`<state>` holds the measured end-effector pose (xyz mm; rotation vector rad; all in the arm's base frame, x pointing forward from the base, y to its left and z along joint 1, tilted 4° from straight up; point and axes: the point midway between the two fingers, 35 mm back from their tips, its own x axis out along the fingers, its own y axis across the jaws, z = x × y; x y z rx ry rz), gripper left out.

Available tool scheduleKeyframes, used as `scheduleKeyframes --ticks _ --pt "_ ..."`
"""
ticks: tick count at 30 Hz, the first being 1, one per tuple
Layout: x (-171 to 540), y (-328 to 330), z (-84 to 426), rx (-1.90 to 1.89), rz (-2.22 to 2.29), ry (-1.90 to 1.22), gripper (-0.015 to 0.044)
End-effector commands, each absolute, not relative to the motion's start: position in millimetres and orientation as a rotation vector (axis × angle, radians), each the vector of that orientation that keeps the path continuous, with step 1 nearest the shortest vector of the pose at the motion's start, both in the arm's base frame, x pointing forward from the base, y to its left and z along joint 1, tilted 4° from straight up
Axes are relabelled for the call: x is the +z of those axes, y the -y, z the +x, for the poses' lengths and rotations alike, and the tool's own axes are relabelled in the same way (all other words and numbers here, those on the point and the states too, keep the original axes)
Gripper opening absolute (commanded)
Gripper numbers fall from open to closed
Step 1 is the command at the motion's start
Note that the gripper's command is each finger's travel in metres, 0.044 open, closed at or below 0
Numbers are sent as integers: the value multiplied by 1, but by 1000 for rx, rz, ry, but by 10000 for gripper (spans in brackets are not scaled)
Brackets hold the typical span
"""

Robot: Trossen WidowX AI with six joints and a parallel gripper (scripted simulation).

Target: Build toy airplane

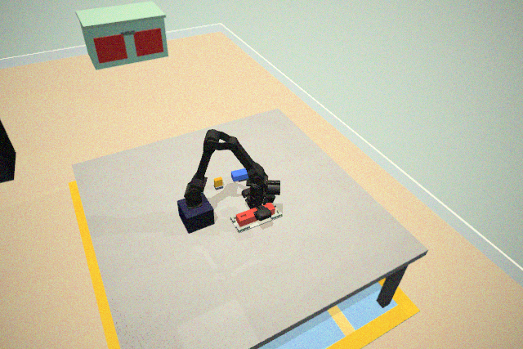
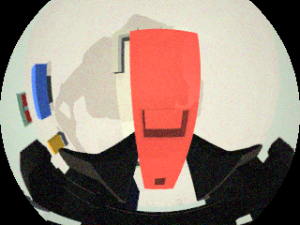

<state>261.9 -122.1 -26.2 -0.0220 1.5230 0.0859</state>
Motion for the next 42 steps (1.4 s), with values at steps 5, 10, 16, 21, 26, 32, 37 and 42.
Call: scheduleKeyframes --ticks 5,10,16,21,26,32,37,42 --pt "-26 122 262 86 -22 -1523 163" --pt "-26 122 262 86 -22 -1523 32" --pt "-26 122 262 86 -22 -1523 189" --pt "-26 122 262 86 -22 -1523 321" --pt "-26 122 262 86 -22 -1523 440" --pt "-26 122 262 86 -22 -1523 440" --pt "17 127 265 86 -23 -1519 440" --pt "80 127 257 85 -16 -1523 440"
